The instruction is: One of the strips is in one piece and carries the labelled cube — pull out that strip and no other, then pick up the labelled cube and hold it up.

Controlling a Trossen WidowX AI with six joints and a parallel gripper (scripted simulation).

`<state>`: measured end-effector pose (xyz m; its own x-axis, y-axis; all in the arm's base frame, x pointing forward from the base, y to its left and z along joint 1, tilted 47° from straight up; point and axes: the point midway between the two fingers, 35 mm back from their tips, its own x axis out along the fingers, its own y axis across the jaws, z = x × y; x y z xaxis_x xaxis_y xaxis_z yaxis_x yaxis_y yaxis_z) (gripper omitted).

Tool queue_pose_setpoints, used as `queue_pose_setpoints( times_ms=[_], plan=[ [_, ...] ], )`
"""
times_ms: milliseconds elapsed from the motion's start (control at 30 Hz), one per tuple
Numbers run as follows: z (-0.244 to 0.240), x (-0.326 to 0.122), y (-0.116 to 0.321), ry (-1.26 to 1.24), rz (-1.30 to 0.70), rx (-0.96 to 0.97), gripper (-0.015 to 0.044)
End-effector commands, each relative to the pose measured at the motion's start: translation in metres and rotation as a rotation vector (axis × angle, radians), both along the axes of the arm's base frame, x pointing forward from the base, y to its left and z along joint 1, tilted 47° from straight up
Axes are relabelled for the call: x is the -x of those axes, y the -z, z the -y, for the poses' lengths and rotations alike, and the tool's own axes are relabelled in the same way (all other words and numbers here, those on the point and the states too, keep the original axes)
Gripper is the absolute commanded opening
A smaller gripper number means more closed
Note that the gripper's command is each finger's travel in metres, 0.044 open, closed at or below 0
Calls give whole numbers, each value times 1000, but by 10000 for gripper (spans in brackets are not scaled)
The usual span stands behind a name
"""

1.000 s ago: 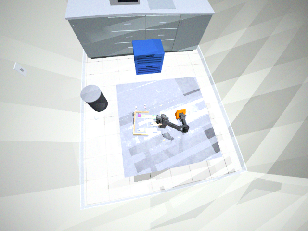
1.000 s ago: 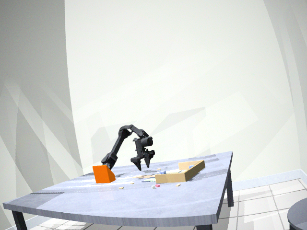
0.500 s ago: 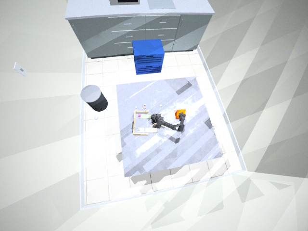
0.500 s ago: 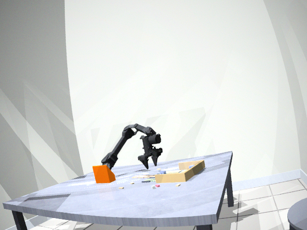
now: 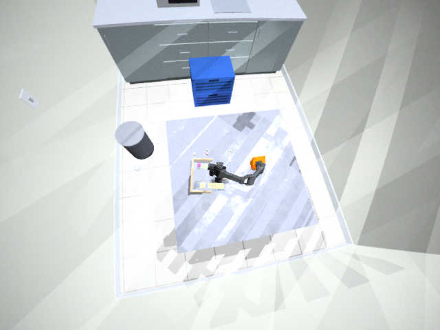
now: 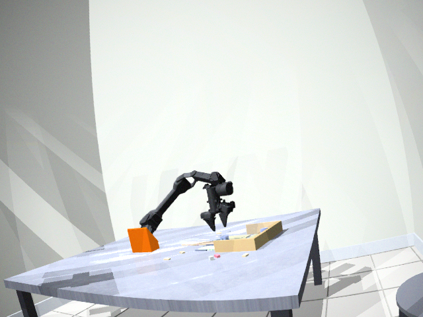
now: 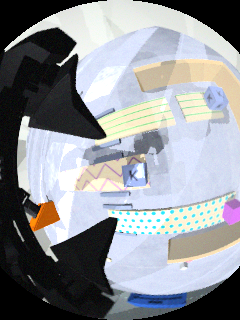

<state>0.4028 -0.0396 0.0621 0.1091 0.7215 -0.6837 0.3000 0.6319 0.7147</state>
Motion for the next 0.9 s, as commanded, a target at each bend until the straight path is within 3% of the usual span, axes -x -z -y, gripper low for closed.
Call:
queue_pose_setpoints(
  times_ms=[0, 33, 267, 867],
  plan=[
    [3, -13, 5, 3, -11, -7, 440],
    [3, -15, 6, 3, -11, -7, 440],
    [-3, -17, 12, 3, -11, -6, 256],
    [-24, -21, 32, 3, -10, -7, 250]
  ],
)
